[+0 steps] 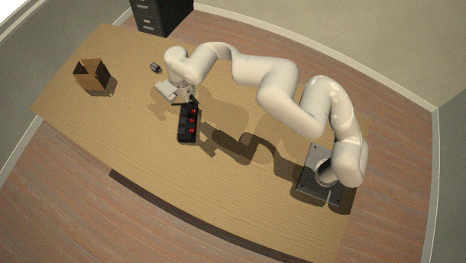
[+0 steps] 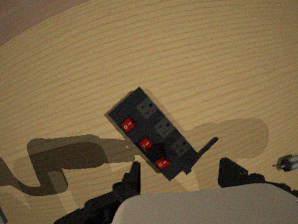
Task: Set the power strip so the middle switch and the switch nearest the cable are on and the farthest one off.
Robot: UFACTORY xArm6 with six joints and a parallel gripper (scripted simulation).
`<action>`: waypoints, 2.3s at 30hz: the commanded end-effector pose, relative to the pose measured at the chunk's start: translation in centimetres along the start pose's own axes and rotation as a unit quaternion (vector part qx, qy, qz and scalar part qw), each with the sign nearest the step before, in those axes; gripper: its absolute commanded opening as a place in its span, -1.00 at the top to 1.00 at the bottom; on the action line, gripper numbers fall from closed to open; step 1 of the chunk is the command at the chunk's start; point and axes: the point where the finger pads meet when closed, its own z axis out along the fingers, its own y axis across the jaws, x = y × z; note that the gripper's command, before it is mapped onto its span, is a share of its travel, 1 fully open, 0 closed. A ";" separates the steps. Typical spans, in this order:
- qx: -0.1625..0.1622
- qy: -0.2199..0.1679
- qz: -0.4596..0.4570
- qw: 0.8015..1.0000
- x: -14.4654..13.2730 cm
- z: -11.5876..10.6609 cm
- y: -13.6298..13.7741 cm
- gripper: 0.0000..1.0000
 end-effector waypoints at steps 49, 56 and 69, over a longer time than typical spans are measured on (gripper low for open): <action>0.013 0.002 -0.349 0.937 1.3 4.0 -3.0 1.00; 0.013 0.002 -0.349 0.937 1.3 4.0 -3.0 1.00; 0.013 0.002 -0.349 0.937 1.3 4.0 -3.0 1.00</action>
